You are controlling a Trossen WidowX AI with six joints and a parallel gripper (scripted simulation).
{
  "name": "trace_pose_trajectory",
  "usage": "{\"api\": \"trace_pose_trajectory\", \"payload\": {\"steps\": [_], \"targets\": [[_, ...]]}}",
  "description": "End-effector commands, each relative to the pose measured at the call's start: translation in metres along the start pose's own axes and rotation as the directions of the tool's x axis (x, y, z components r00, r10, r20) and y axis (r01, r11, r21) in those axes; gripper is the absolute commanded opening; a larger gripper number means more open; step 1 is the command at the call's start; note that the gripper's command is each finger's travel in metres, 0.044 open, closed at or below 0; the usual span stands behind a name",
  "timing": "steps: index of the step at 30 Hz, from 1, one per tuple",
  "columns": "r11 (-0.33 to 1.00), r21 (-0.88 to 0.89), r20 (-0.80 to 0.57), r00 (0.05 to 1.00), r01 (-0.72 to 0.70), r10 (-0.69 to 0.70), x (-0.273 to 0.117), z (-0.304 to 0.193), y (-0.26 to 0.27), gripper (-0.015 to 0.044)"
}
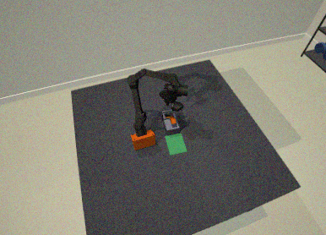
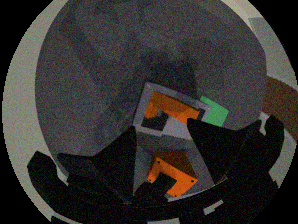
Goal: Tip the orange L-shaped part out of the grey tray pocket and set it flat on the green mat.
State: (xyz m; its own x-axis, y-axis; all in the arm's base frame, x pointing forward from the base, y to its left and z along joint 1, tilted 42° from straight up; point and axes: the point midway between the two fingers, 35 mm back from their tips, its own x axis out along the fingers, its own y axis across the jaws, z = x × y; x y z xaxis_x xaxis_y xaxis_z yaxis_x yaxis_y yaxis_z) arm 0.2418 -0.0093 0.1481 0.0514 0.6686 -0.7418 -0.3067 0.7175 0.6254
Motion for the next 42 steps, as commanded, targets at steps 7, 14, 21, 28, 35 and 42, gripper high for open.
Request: {"api": "trace_pose_trajectory", "payload": {"steps": [7, 14, 21, 28, 35, 42], "targets": [[0.572, -0.820, -0.009, 1.000, -0.006, -0.002, -0.002, -0.018, -0.052, 0.0280], [0.425, -0.905, -0.009, 1.000, -0.007, -0.002, -0.002, -0.020, -0.056, 0.0280], [0.425, -0.905, -0.009, 1.000, -0.007, -0.002, -0.002, -0.020, -0.056, 0.0280], [0.425, -0.905, -0.009, 1.000, -0.007, -0.002, -0.002, -0.020, -0.056, 0.0280], [0.425, -0.905, -0.008, 1.000, -0.007, -0.002, 0.017, -0.020, -0.056, 0.0280], [0.425, -0.905, -0.008, 1.000, -0.007, -0.001, 0.030, -0.020, -0.056, 0.0280]]}}
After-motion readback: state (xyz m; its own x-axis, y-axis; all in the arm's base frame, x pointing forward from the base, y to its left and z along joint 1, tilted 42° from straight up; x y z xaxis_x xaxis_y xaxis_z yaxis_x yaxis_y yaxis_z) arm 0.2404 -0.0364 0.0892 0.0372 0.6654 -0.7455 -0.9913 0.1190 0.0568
